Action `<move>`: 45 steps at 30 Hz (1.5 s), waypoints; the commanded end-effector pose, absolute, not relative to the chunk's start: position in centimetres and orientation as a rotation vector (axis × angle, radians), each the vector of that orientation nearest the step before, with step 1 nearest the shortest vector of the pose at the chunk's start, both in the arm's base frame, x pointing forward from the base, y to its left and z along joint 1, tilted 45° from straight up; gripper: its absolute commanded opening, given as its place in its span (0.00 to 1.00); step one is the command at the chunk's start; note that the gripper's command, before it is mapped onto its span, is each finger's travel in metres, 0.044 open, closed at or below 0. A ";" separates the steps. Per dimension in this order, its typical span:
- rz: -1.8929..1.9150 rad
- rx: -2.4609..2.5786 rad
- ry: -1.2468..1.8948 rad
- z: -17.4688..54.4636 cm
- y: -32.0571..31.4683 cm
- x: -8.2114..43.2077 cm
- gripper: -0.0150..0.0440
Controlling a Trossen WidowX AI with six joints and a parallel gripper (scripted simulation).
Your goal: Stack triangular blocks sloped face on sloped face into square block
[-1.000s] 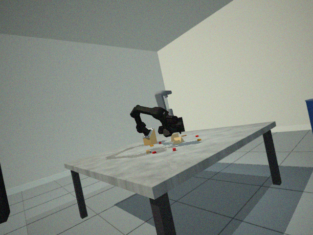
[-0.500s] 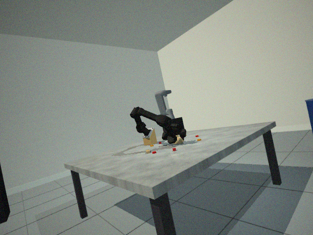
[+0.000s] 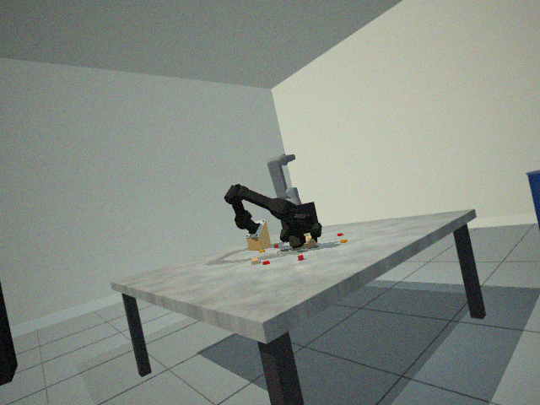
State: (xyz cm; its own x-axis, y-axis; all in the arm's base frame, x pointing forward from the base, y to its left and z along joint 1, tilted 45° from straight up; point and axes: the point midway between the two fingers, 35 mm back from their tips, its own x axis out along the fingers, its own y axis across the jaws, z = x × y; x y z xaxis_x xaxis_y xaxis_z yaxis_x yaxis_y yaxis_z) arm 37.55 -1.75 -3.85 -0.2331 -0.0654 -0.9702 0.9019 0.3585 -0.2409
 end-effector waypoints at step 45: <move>-1.077 0.657 1.497 2.5 5.4 36.4 0.25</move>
